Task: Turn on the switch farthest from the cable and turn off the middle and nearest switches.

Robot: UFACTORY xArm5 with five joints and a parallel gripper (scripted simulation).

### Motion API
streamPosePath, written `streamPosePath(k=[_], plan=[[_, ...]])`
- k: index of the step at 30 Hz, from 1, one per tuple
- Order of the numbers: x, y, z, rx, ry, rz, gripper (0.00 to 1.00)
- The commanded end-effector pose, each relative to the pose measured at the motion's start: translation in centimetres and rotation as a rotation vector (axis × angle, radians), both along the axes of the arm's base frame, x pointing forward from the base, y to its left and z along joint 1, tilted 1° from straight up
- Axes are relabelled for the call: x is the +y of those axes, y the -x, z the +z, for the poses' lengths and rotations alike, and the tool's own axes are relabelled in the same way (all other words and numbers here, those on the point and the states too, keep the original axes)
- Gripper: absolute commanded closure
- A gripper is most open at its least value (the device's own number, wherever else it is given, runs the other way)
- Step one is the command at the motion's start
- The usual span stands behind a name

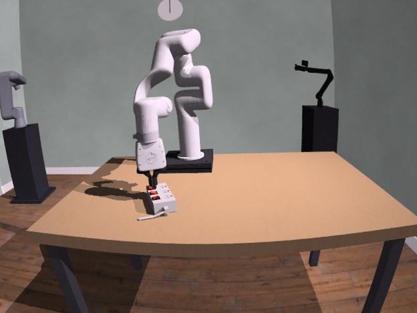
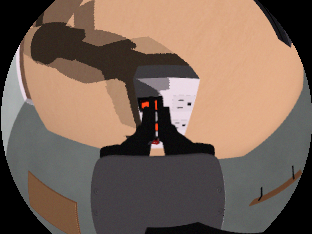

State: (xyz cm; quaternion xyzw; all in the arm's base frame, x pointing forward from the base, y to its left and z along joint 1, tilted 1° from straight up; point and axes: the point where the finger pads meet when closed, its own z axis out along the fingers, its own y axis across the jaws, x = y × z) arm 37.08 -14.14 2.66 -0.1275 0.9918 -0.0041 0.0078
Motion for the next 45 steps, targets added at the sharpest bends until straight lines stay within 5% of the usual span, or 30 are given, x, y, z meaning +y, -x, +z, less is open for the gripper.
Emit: streamPosePath(k=[1, 16, 38, 45], plan=[[-0.1, 0.0, 0.6, -0.001, 0.001, 0.0, 1.0], [0.0, 0.0, 3.7, -0.001, 0.001, 0.0, 1.0], [0.0, -0.1, 3.8, -0.001, 0.001, 0.0, 1.0], [-0.3, -3.9, 5.0, -0.001, 0.0, 0.0, 1.0]])
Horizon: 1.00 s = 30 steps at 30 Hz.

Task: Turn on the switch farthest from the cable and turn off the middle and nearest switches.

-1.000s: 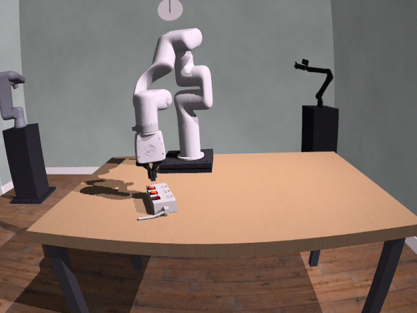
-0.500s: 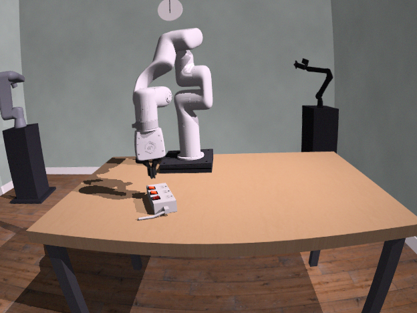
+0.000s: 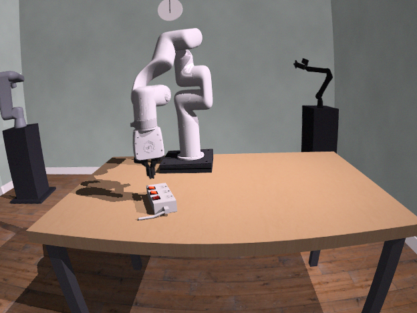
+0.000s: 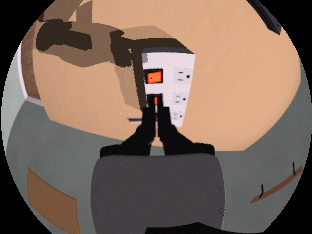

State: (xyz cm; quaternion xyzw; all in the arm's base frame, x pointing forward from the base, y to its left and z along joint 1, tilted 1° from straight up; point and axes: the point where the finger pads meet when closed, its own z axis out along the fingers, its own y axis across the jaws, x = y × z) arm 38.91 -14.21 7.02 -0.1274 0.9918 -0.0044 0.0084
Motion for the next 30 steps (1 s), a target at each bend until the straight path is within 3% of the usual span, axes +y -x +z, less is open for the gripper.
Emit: streamPosePath(k=[1, 30], plan=[[-0.24, -2.71, 0.8, 0.0, 0.0, 0.0, 1.0], [-0.26, -3.07, 0.91, 0.0, -0.001, 0.0, 1.0]])
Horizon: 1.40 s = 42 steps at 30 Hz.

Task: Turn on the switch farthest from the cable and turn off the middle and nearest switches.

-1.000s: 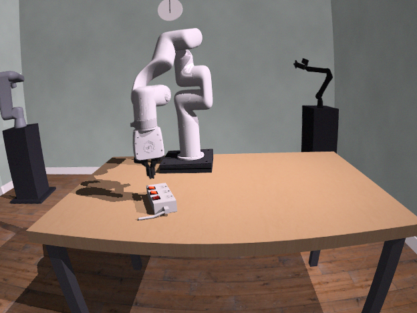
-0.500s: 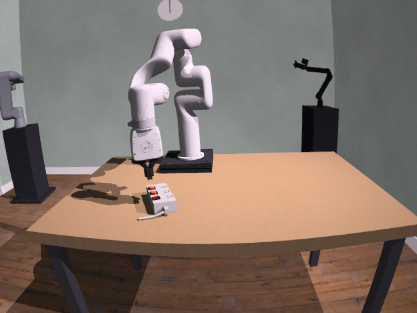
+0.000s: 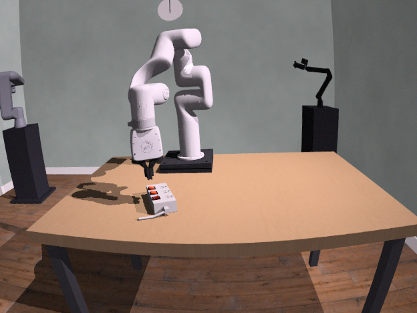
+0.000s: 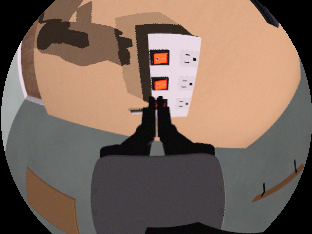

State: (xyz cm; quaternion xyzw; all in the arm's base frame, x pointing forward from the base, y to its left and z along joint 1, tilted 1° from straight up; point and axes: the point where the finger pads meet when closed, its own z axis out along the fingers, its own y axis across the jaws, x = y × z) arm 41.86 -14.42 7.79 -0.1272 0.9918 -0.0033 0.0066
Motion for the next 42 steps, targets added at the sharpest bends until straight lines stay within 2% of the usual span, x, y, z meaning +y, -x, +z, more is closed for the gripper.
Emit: streamPosePath(k=[1, 21, 42], plan=[[0.0, -0.1, 0.1, -0.004, 0.001, 0.0, 1.0], [-0.1, -0.1, -0.1, -0.004, 0.001, 0.0, 1.0], [-0.1, -0.1, -2.2, -0.003, 0.001, 0.0, 1.0]])
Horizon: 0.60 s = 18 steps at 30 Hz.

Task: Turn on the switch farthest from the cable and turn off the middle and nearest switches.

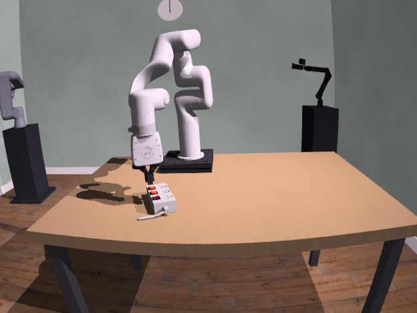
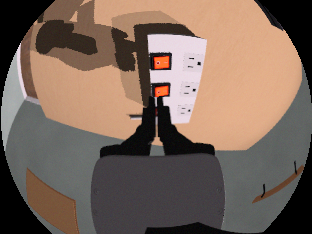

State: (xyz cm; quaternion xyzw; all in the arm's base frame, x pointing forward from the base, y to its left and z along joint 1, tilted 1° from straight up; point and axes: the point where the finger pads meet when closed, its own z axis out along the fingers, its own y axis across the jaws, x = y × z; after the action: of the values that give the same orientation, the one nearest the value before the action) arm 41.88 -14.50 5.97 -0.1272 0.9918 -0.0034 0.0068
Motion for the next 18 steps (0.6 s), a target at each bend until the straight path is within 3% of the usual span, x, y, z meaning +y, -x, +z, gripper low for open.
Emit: streamPosePath(k=[1, 18], plan=[[0.0, -0.1, -0.5, -0.003, 0.001, 0.0, 1.0], [-0.1, -0.2, -2.1, -0.003, 0.001, 0.0, 1.0]])
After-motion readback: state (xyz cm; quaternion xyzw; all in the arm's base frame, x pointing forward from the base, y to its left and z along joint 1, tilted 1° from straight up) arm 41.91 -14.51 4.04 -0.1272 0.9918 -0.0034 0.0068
